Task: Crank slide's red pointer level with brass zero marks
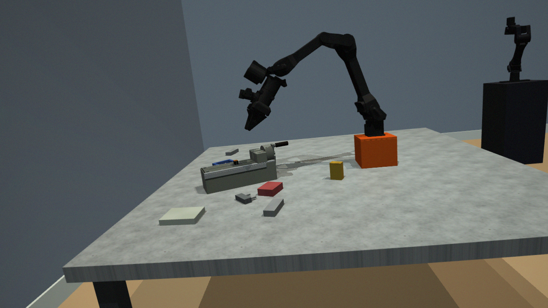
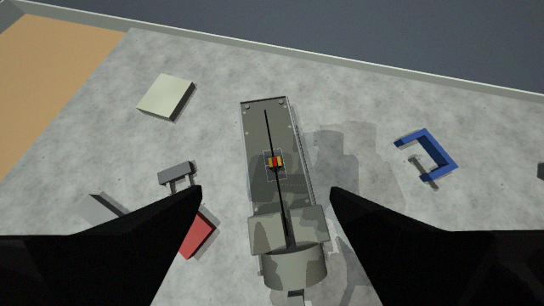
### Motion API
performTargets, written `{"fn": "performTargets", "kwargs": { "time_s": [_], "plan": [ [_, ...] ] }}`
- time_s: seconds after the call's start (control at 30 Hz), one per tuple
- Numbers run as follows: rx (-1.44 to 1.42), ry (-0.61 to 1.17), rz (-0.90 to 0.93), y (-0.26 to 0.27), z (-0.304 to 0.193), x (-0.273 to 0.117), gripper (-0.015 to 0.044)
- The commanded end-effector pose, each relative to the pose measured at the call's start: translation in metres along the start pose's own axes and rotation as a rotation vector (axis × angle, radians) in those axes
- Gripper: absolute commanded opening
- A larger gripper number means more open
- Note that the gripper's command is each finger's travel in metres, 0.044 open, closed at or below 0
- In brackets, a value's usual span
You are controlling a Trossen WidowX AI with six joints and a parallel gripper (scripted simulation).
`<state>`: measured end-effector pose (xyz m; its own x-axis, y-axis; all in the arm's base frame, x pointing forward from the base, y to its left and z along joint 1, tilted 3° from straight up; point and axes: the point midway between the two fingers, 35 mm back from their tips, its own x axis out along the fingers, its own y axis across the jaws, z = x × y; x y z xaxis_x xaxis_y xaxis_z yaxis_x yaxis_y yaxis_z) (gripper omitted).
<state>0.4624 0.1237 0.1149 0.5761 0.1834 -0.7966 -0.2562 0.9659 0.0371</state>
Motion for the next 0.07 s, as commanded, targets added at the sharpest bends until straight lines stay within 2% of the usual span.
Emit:
{"fn": "performTargets", "kwargs": {
  "time_s": [0.0, 0.03],
  "plan": [
    [0.005, 0.000, -0.003, -0.0003, 0.0002, -0.0005, 0.0440],
    [0.005, 0.000, -0.003, -0.0003, 0.0002, -0.0005, 0.0440]
  ]
}}
